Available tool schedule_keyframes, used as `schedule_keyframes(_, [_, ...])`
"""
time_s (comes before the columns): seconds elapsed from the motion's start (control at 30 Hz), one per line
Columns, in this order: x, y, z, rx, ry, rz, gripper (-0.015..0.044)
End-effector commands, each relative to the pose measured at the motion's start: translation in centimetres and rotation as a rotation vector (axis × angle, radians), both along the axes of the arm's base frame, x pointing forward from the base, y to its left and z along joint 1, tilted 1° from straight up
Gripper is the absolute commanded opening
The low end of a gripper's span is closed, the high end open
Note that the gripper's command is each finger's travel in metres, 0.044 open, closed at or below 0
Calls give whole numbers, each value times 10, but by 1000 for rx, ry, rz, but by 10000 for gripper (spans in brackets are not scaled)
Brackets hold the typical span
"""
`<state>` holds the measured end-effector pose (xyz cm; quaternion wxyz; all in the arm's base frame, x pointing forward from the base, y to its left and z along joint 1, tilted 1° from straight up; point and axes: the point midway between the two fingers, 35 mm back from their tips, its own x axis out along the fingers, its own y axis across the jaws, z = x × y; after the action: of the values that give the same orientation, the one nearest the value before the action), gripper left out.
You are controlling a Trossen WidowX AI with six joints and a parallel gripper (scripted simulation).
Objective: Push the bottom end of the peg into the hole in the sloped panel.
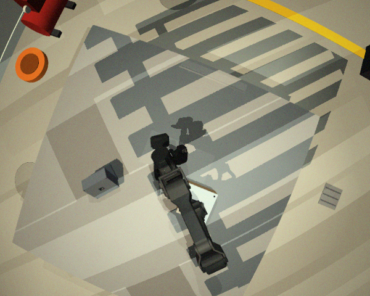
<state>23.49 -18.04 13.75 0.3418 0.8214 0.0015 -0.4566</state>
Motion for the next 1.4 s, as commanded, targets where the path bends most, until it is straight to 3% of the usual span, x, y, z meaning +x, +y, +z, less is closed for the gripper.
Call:
schedule_keyframes(0.0, [0, 0, 0, -2, 2, 3, 426])
schedule_keyframes(1.37, [15, 15, -45, -327, 518, 931, 440])
